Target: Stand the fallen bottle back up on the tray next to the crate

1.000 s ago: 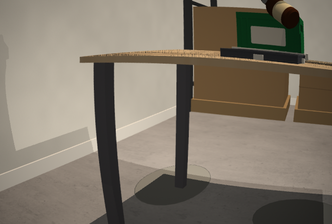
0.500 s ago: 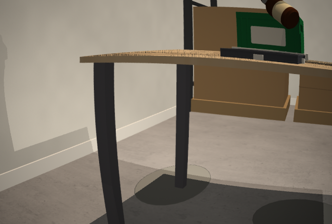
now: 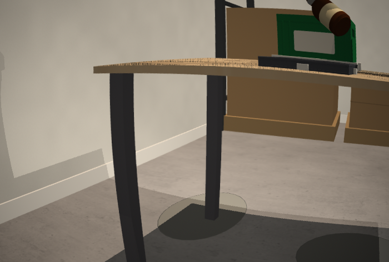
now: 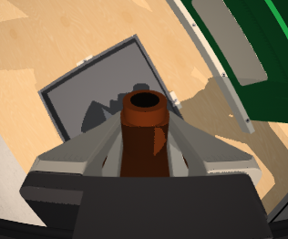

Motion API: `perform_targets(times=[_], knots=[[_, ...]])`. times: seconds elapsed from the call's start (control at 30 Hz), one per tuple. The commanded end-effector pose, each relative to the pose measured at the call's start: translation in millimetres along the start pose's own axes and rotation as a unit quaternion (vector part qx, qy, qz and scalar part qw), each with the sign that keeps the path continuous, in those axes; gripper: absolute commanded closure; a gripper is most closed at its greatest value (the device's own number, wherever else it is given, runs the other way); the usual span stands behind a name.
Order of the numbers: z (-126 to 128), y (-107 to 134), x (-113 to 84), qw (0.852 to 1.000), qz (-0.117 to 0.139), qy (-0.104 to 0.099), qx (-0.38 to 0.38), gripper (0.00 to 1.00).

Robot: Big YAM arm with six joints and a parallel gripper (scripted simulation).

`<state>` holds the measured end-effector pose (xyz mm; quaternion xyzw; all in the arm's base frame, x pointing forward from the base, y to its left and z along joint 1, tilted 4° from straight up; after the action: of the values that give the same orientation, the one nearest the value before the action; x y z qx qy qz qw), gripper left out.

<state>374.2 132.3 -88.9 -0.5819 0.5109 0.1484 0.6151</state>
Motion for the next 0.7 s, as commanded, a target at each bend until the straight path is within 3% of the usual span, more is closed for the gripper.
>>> perform_targets(times=[0.0,0.37,0.67], knots=[[1.5,4.2,1.7,1.0,-0.01,0.0,0.006,1.0],[5.5,5.2,0.7,0.999,-0.047,0.006,0.008,1.0],[4.4,8.0,0.0,0.998,-0.058,0.009,0.007,1.0]])
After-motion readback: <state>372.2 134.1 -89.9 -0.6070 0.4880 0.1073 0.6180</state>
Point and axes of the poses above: the point where the finger pads meet when closed, its own x axis out along the fingers, its own z axis across the jaws, y = z × x, the point moved 5 cm from there along -x, back along the fingers, and after that the axes turned 14 degrees about -x, right-handed, at the moved point
